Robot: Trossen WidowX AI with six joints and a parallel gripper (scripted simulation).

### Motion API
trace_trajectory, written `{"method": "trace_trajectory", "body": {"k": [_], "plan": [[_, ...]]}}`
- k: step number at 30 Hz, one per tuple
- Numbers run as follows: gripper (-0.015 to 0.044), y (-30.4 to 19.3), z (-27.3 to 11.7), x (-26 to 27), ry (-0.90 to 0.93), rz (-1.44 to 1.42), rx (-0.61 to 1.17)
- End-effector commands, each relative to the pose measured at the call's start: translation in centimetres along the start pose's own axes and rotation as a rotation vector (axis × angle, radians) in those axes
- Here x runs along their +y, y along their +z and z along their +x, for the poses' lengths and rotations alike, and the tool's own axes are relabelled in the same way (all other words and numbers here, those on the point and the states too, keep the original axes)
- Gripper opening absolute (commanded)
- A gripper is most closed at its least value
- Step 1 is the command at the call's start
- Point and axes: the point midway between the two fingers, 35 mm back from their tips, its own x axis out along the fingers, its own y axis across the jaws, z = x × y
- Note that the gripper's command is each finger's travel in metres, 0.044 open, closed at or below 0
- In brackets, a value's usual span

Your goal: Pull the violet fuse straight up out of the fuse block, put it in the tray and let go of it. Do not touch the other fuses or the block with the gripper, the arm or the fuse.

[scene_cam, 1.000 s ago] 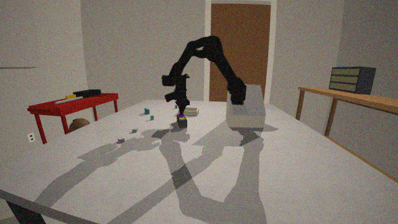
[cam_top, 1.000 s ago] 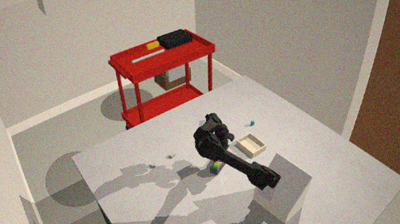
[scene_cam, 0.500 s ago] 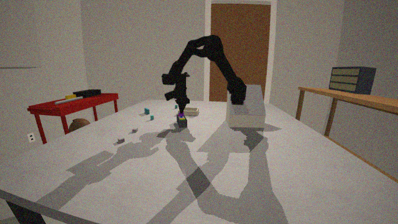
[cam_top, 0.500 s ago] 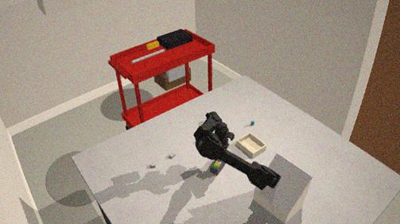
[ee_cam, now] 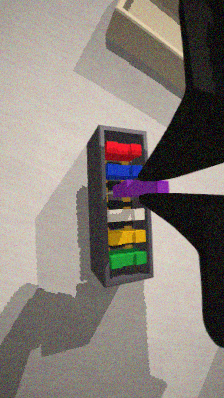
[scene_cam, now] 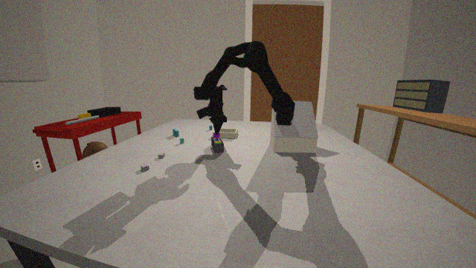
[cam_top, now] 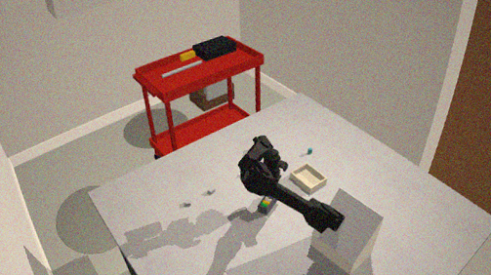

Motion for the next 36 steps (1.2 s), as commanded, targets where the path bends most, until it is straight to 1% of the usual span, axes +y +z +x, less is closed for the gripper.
{"method": "trace_trajectory", "body": {"k": [1,9,25,36], "plan": [[0.0,0.0,-0.3,-0.1,-0.004,-0.002,0.001],[0.0,0.0,-0.7,-0.1,-0.004,-0.002,0.001],[0.0,0.0,-2.8,-0.1,-0.005,-0.002,0.001],[0.0,-0.8,-3.5,-5.7,-0.022,0.001,0.002]]}}
